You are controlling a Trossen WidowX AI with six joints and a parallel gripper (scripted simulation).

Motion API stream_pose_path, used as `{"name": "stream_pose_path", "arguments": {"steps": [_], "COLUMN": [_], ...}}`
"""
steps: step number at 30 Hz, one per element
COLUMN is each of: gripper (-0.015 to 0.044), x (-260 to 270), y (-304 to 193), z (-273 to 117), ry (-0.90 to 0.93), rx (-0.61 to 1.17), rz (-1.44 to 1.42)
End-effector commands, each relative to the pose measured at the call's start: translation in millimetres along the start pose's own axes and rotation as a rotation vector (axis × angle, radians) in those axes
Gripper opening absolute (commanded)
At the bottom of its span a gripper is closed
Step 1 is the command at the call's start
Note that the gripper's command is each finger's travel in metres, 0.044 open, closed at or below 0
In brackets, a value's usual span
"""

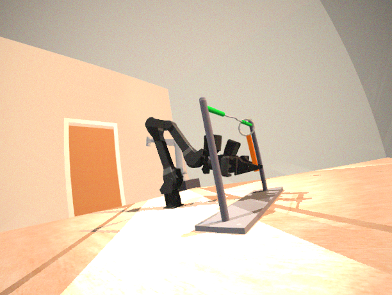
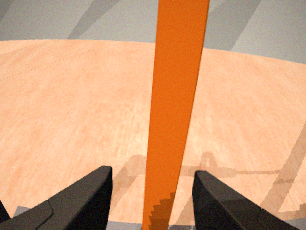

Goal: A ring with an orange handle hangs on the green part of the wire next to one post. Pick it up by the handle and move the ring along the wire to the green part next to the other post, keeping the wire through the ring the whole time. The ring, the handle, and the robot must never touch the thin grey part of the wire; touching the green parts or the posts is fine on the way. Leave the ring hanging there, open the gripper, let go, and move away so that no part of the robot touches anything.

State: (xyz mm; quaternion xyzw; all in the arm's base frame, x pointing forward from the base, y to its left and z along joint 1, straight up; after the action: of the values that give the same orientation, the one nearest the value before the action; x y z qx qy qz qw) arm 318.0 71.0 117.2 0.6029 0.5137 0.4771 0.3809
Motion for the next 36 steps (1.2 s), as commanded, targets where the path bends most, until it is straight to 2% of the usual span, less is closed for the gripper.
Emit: {"name": "stream_pose_path", "arguments": {"steps": [1,17,36], "gripper": [0.016,0.016,0.016], "x": [0.5,-0.8,-1.0], "y": [3.5,1.3,1.0], "z": [-8.7,-39.9,-41.1], "ry": [-0.001,-0.004,-0.005], "rx": [-0.01,-0.009,-0.009], "rz": [0.007,0.009,0.009]}}
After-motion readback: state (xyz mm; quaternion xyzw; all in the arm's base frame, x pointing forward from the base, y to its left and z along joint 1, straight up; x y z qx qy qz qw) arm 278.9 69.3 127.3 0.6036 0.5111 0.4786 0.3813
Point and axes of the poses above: the point midway between the two fingers, 35 mm back from their tips, its own z axis out along the fingers, its own x axis across the jaws, y = z × x, the point moved 1 cm from there along -z, back along the fingers, and after that the axes turned 11 degrees about z, right-handed, at the moved point
